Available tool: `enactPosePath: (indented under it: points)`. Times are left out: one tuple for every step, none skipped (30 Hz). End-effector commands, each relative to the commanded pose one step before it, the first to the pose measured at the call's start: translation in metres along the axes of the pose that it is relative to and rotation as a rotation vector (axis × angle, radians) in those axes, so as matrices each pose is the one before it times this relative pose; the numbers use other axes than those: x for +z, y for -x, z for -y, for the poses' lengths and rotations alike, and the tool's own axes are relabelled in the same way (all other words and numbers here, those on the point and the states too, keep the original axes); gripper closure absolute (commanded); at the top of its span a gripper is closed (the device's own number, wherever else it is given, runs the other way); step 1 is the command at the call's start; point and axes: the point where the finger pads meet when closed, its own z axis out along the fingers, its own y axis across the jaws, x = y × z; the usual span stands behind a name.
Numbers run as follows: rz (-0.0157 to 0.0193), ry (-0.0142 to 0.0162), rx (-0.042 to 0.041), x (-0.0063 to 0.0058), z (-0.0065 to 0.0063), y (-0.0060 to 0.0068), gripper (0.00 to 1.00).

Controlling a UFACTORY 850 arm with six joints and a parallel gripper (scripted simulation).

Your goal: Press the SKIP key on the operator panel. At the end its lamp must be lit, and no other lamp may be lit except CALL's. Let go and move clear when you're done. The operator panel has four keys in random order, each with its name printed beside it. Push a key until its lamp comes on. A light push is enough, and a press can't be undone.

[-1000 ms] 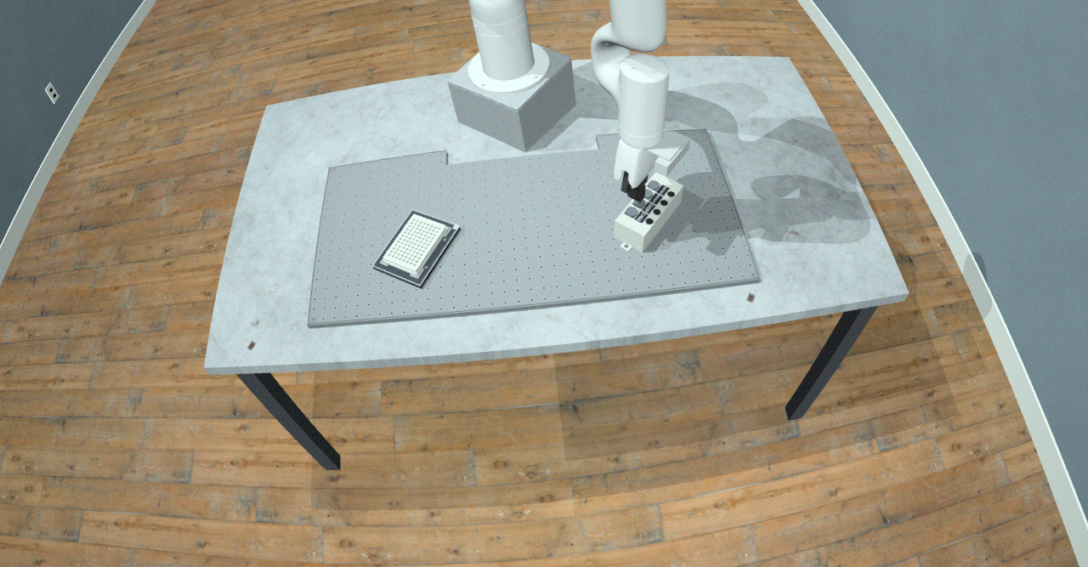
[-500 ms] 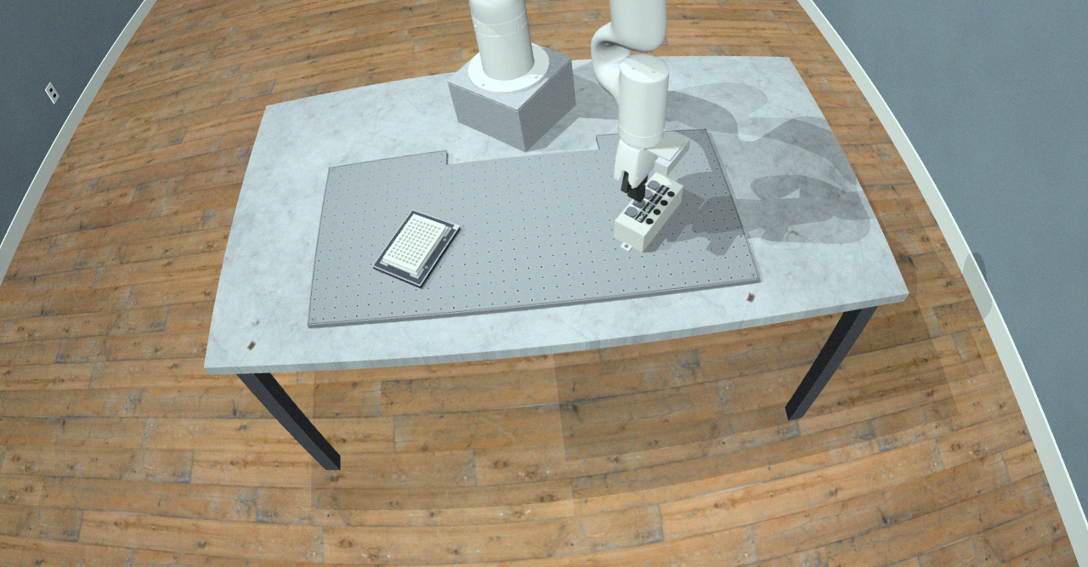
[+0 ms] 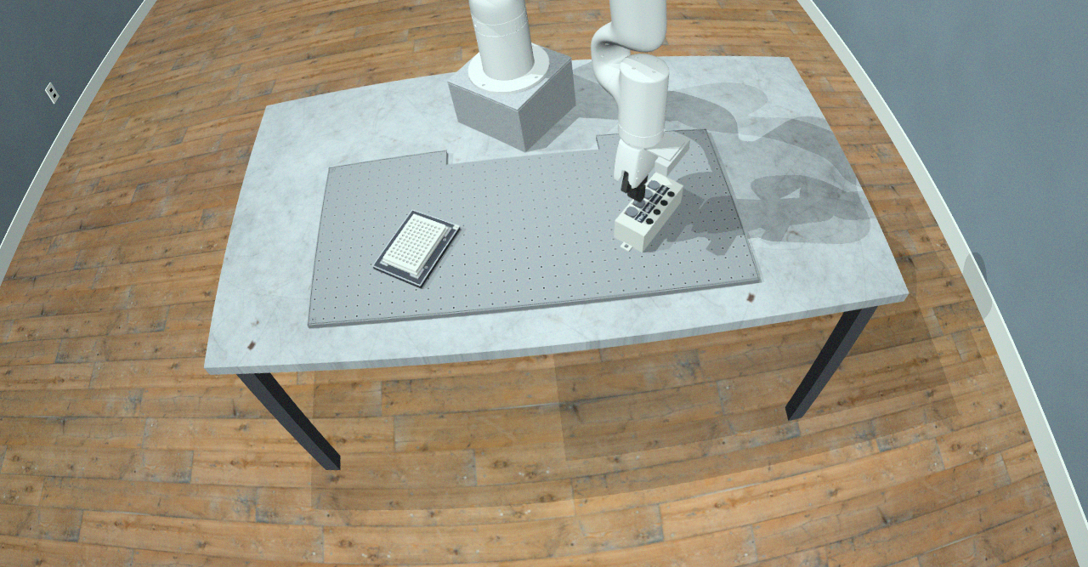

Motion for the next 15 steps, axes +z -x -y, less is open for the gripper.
enactPosePath:
  points:
    - [-0.0014, 0.00037, 0.00006, -0.00046, -0.0002, -0.00073, 1.0]
    - [0.0, 0.0, 0.0, 0.0, 0.0, 0.0, 1.0]
    - [0.0, 0.0, 0.0, 0.0, 0.0, 0.0, 1.0]
    - [0.0, 0.0, 0.0, 0.0, 0.0, 0.0, 1.0]
    - [0.00008, -0.00004, 0.00005, -0.00431, 0.0025, 0.00041, 1.0]
    - [-0.00001, 0.0, 0.0, -0.0043, 0.00251, 0.00043, 1.0]
    - [0.0, 0.0, 0.0, 0.0, 0.0, 0.0, 1.0]
    - [0.0, 0.0, 0.0, 0.0, 0.0, 0.0, 1.0]
    - [0.0, -0.00001, 0.0, -0.00431, 0.00251, 0.00042, 1.0]
    - [-0.00001, 0.0, 0.0, -0.0043, 0.00251, 0.00043, 1.0]
    - [-0.00001, -0.00001, 0.0, -0.00431, 0.00251, 0.00042, 1.0]
    - [0.0, -0.00001, 0.0, -0.00431, 0.00251, 0.00041, 1.0]
    - [-0.00001, 0.0, 0.0, -0.00418, 0.00244, 0.00042, 1.0]
    - [0.0, 0.0, 0.0, 0.0, 0.0, 0.0, 1.0]
    - [0.0, 0.0, 0.0, 0.0, 0.0, 0.0, 1.0]
